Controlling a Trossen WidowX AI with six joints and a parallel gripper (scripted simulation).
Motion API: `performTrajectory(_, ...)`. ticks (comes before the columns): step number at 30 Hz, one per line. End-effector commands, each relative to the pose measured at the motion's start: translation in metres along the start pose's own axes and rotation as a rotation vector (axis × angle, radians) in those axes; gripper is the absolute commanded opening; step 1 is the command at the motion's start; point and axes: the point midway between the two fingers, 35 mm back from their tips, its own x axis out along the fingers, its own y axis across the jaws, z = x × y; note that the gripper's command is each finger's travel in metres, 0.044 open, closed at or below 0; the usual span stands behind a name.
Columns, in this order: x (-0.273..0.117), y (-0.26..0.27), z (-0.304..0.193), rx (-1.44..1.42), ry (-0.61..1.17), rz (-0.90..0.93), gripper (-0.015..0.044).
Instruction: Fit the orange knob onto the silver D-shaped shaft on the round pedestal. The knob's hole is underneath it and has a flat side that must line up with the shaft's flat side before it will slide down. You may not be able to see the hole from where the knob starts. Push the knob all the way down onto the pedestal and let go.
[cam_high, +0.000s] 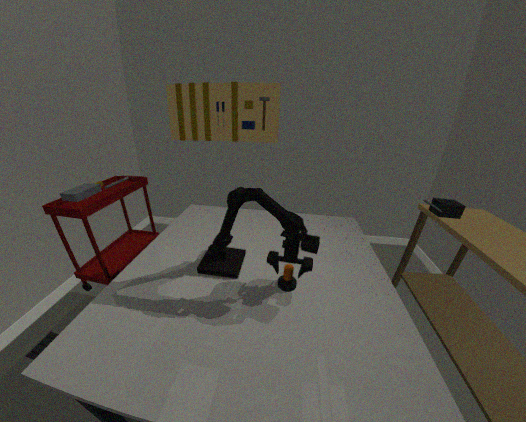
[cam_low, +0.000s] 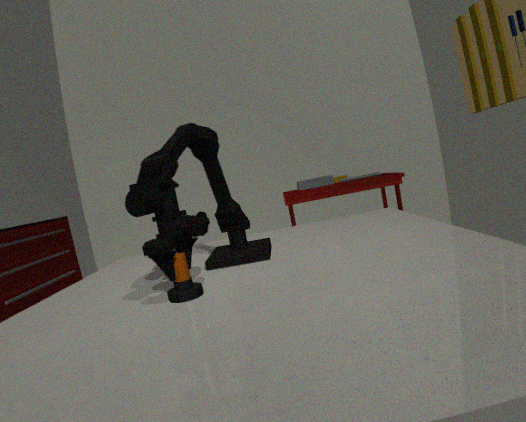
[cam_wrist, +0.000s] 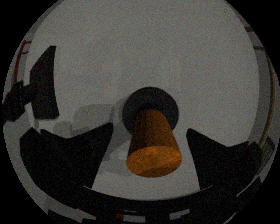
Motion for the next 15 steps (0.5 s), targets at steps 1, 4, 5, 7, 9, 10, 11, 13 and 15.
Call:
performTrajectory(1,-0.019,-0.003,-0.001,0.000,0.001,-0.003,0.0440)
performTrajectory(4,-0.061,-0.004,-0.001,0.000,0.001,-0.003,0.0440)
performTrajectory(5,-0.075,-0.003,-0.001,0.000,0.001,-0.003,0.0440)
performTrajectory(7,-0.093,0.000,0.000,0.000,0.001,-0.003,0.0440)
performTrajectory(9,-0.095,-0.002,-0.001,0.000,0.001,-0.003,0.0440)
performTrajectory(10,-0.095,-0.003,-0.001,0.000,0.001,-0.003,0.0440)
performTrajectory(11,-0.095,-0.003,-0.001,0.000,0.001,-0.003,0.0440)
performTrajectory(13,-0.095,-0.003,-0.001,0.000,0.001,-0.003,0.0440)
performTrajectory(15,-0.095,-0.003,-0.001,0.000,0.001,-0.003,0.0440)
